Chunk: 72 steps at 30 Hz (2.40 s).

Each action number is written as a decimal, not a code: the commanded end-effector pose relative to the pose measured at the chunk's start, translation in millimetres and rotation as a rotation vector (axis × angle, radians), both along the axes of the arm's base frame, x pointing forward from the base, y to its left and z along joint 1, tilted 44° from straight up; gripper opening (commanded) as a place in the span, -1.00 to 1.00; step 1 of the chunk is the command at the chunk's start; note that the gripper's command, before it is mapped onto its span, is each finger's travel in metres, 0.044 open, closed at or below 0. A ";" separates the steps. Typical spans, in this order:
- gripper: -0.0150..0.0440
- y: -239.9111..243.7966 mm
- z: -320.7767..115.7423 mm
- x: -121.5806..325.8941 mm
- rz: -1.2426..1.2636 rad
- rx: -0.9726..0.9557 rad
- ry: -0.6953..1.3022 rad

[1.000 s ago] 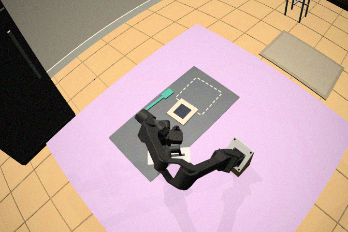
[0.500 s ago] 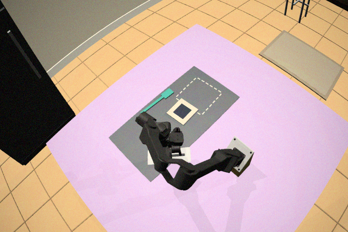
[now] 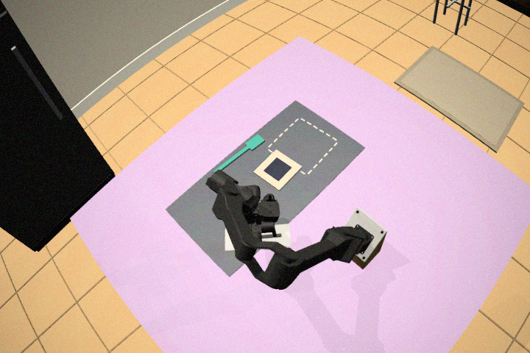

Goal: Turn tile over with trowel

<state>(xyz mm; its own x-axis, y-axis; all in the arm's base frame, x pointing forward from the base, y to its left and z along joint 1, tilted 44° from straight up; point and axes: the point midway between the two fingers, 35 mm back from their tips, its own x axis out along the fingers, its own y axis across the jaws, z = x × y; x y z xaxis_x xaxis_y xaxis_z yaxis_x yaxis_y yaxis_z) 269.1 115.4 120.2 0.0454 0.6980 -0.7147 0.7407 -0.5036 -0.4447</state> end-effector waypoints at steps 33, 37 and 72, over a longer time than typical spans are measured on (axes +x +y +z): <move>0.42 0.4 -0.3 0.1 0.247 -0.014 -0.241; 0.42 0.4 -0.3 0.1 0.247 -0.014 -0.241; 0.53 -35.5 34.2 -6.8 0.394 -0.098 -0.371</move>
<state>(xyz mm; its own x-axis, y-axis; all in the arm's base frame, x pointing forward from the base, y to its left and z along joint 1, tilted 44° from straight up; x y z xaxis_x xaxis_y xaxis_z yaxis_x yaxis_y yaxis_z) 265.0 78.7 154.3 0.0454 0.6658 -0.7447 0.9615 -0.2313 -0.1482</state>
